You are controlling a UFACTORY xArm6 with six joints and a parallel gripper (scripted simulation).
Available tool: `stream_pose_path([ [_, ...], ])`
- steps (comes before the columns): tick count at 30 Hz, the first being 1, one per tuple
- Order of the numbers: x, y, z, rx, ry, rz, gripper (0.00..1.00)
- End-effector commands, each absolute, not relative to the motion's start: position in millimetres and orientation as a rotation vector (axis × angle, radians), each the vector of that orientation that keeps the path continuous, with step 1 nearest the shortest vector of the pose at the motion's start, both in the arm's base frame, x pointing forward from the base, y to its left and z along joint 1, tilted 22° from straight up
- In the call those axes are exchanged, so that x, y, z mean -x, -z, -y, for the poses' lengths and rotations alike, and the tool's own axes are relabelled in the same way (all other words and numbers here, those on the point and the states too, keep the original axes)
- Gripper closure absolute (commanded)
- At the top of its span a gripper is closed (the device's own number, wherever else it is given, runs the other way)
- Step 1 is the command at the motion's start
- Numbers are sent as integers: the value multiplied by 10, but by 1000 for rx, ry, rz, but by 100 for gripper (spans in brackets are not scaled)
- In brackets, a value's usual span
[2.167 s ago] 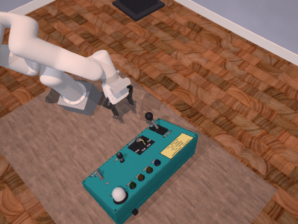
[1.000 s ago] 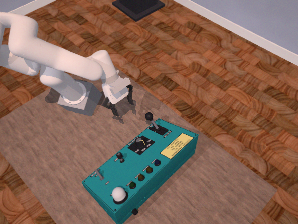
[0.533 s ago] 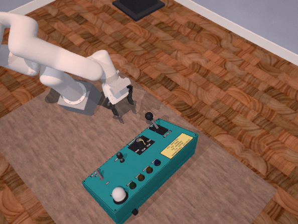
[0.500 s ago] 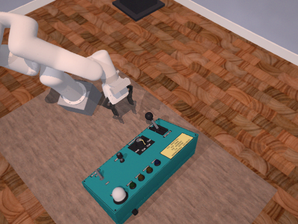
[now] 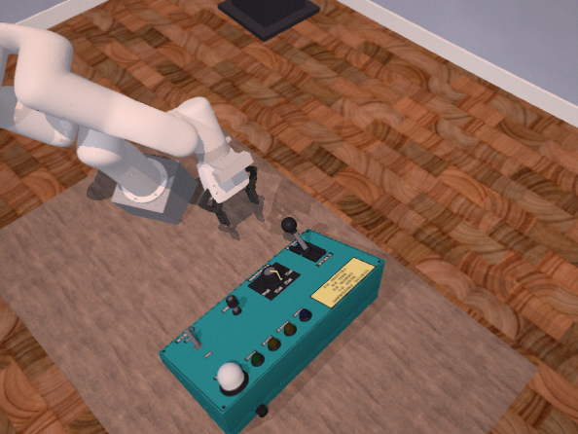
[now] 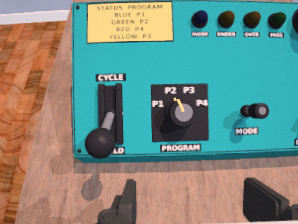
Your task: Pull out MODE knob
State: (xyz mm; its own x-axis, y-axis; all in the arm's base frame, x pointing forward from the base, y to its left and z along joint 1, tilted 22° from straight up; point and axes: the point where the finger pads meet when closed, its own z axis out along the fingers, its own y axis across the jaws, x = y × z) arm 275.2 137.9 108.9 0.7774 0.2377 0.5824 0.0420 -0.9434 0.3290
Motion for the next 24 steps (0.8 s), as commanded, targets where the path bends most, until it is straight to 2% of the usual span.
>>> stream_pose_path([
  [1, -2838, -1246, -1254, -2658, -935, -180, 0],
  [24, -2960, -1984, -351, -2617, -856, -13, 0],
])
